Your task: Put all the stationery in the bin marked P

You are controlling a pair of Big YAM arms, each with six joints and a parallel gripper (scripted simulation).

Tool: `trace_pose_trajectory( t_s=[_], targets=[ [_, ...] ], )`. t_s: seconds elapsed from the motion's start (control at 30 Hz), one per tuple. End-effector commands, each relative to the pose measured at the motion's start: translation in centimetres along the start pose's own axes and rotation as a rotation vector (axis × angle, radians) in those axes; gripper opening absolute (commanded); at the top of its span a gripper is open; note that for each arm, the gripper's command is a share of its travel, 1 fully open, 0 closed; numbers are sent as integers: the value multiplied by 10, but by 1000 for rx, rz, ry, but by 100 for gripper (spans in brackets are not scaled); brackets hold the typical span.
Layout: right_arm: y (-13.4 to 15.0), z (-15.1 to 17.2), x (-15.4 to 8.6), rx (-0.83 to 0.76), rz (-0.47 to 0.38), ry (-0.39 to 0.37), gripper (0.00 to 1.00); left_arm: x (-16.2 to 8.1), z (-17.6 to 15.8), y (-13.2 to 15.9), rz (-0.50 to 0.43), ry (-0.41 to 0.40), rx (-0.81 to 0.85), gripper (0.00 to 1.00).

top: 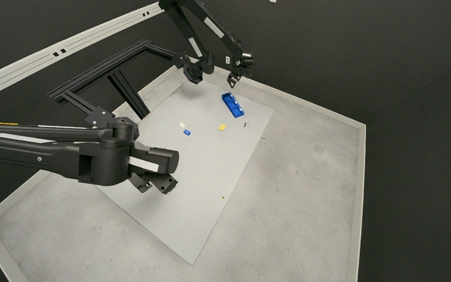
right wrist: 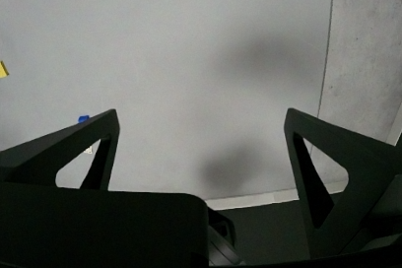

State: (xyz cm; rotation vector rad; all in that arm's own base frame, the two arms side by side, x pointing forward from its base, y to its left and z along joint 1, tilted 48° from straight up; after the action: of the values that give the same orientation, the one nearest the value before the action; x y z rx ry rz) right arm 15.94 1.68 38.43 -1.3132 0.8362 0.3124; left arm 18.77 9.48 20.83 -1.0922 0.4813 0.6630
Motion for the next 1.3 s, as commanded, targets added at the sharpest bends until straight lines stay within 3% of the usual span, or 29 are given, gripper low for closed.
trace_pose_trajectory(
  t_s=[0.0, 1.27],
  targets=[
    [-11, -4, -14, 26, -28, -21, 100, 1, -6, 0, 15, 40, 25, 100],
    [-11, -4, -14, 26, -28, -21, 100, 7, -11, -6, 8, 26, 8, 100]
  ],
)
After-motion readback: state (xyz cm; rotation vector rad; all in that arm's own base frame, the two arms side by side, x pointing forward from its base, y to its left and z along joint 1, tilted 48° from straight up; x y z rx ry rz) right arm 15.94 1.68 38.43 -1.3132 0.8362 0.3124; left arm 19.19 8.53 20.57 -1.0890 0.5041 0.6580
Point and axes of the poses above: on each arm, the point where the finger pads meet when closed, its own x axis out along the fingers, its own z axis across the jaws, y = z × x, the point moved 5 cm from there along -x, back along the fingers, and after that the axes turned 13 degrees about x, right-handed, at the moved point
